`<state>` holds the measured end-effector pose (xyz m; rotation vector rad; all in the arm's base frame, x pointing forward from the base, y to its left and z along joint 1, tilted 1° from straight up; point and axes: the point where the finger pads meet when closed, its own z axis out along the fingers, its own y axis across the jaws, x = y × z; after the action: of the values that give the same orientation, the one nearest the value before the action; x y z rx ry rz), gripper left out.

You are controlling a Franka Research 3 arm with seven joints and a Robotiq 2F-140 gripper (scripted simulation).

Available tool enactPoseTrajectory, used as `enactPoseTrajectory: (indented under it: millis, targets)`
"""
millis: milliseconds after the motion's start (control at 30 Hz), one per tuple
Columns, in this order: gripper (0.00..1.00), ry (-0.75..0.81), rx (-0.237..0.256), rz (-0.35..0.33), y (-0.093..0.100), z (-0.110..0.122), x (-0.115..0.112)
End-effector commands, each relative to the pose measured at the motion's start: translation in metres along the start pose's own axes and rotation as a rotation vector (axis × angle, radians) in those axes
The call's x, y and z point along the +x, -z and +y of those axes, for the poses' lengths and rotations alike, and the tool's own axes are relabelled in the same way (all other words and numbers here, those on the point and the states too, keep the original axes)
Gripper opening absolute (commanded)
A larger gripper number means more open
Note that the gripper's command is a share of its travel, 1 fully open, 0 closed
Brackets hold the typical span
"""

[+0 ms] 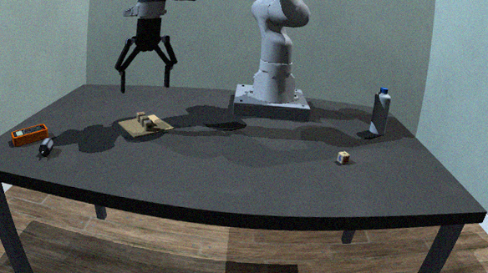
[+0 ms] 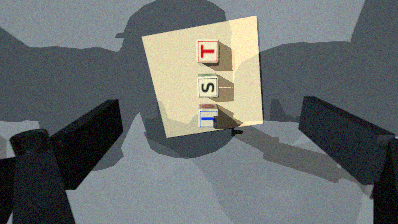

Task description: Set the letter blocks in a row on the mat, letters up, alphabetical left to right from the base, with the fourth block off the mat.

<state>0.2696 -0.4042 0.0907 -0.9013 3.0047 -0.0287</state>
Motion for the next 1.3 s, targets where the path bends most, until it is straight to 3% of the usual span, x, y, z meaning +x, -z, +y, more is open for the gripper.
enactPoseTrajectory:
  millis: [0,433,833,1267]
  targets:
    - [1.00,-0.006,-0.003,0.001,0.000,0.001,0.000]
    - [1.00,-0.006,-0.003,0.001,0.006,0.001,0.000]
    - [1.00,-0.006,-0.003,0.001,0.052,0.001,0.000]
    - [1.00,-0.006,-0.003,0.001,0.072,0.001,0.000]
